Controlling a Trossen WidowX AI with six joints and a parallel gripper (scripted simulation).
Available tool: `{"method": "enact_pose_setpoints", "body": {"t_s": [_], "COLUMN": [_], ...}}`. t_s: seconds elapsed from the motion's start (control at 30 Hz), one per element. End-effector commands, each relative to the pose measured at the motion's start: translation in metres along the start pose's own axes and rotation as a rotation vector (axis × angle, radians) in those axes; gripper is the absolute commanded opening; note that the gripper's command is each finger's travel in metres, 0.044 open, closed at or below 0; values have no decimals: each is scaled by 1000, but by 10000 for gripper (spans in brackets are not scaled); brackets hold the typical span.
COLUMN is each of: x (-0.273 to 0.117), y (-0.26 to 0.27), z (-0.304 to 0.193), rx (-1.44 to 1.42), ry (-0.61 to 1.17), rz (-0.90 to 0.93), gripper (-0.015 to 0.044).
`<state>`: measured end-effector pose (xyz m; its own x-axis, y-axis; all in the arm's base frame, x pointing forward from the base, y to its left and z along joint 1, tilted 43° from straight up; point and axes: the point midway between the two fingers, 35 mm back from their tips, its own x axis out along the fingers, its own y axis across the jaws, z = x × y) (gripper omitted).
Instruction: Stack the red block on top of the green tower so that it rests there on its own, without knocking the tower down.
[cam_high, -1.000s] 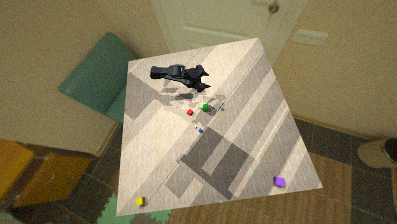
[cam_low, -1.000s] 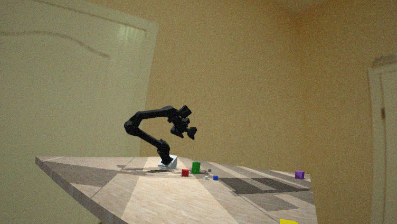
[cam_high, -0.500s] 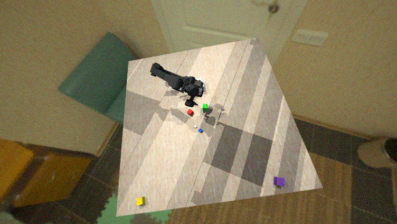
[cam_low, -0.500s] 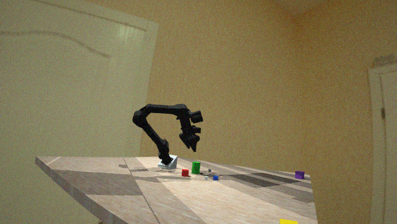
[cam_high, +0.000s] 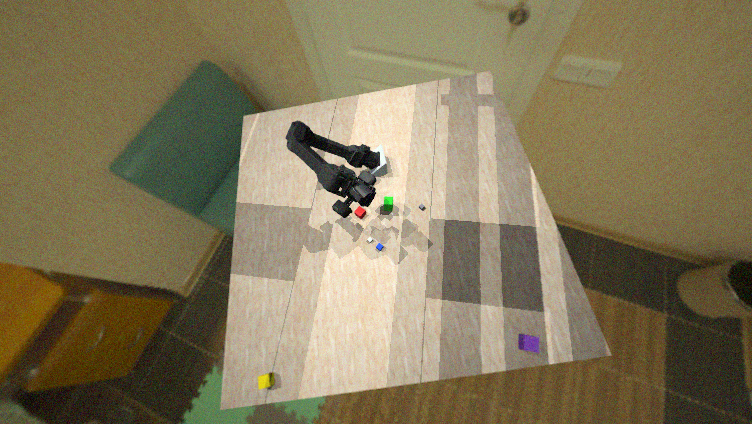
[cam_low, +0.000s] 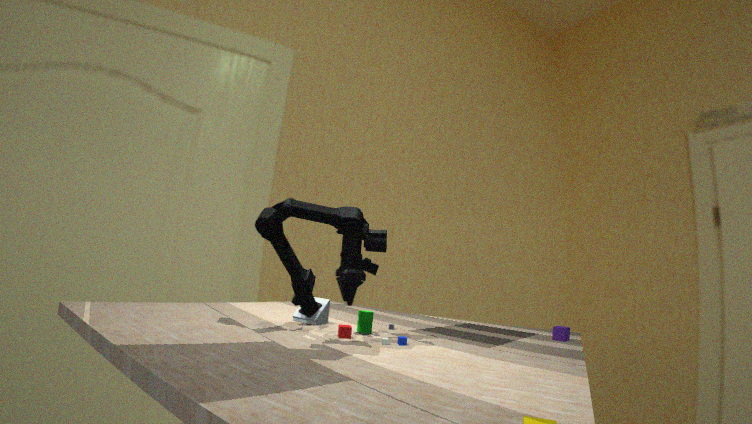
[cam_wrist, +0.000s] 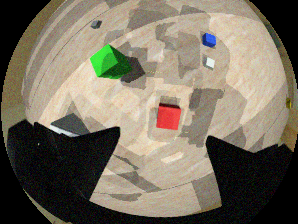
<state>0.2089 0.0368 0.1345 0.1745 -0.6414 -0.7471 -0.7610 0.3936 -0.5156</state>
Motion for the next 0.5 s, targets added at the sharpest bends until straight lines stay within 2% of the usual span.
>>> {"method": "enact_pose_setpoints", "body": {"t_s": [0.0,0.33,0.47], "x": [0,44,49], "y": [-5,-7,-8], "z": [-2,-2,-3], "rx": [13,14,14], "ry": [18,17,18], "rz": [-14,-15,-16], "gripper": [440,440,440]}}
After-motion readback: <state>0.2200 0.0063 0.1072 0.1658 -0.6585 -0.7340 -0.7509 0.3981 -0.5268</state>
